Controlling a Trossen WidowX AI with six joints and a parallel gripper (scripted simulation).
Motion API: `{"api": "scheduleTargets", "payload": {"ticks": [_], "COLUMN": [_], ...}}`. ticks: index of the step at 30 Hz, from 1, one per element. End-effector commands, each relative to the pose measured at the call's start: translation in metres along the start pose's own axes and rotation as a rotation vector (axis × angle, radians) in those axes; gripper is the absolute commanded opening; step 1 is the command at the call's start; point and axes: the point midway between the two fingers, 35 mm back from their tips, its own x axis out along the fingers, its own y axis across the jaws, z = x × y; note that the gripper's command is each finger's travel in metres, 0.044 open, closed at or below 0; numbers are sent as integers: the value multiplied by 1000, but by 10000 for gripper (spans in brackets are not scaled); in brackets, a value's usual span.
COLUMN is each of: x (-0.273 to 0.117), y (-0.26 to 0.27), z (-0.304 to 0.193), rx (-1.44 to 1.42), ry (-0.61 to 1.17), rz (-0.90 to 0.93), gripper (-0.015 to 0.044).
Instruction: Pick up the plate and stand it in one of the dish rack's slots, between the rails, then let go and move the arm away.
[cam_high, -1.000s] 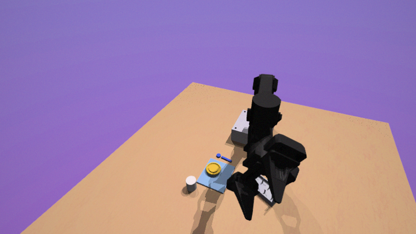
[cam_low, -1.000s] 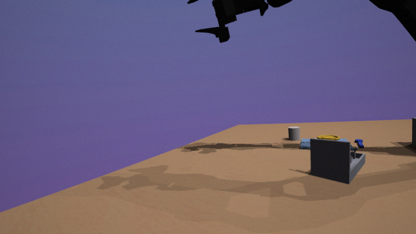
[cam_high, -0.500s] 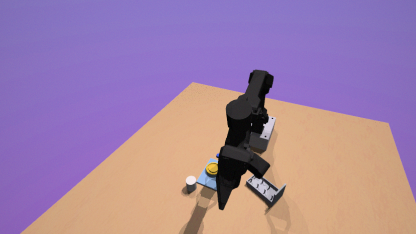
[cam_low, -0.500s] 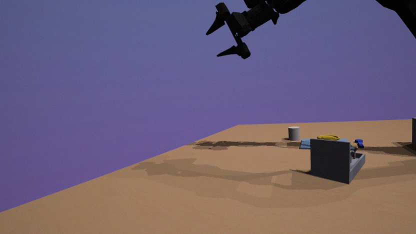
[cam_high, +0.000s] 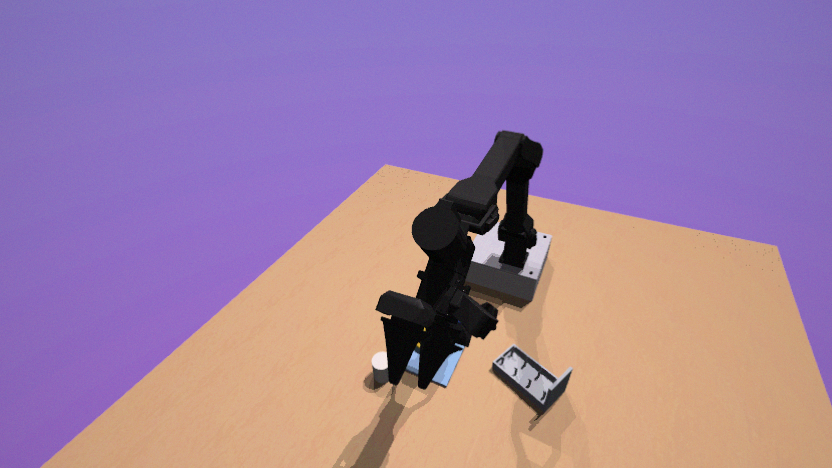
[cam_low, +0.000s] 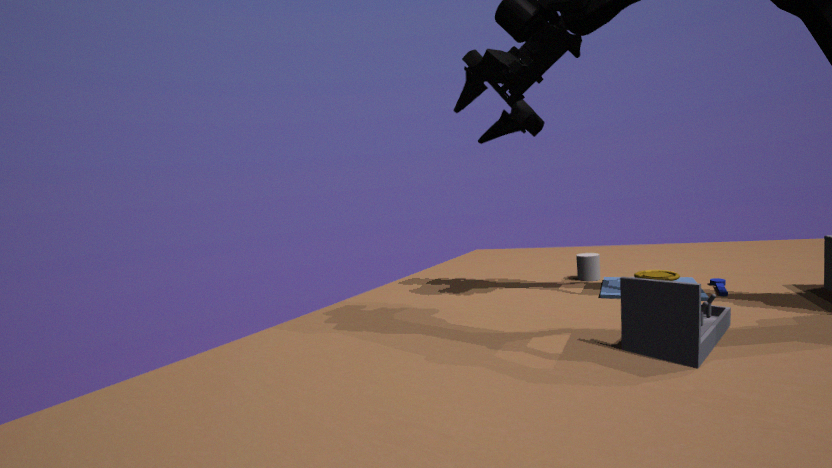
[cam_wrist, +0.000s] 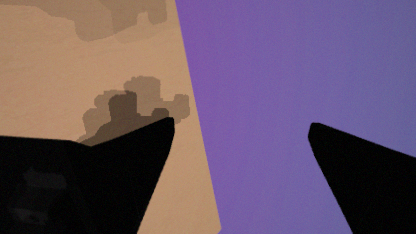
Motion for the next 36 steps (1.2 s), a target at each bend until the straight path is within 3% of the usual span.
{"api": "scheduleTargets", "payload": {"ticks": [1, 18, 36], "x": [-4, -40, -105], "y": [18, 97, 179], "z": [-19, -89, -136], "rx": [98, 549, 1026], "ry": [45, 279, 609], "rz": [68, 331, 546], "gripper": [400, 400, 400]}}
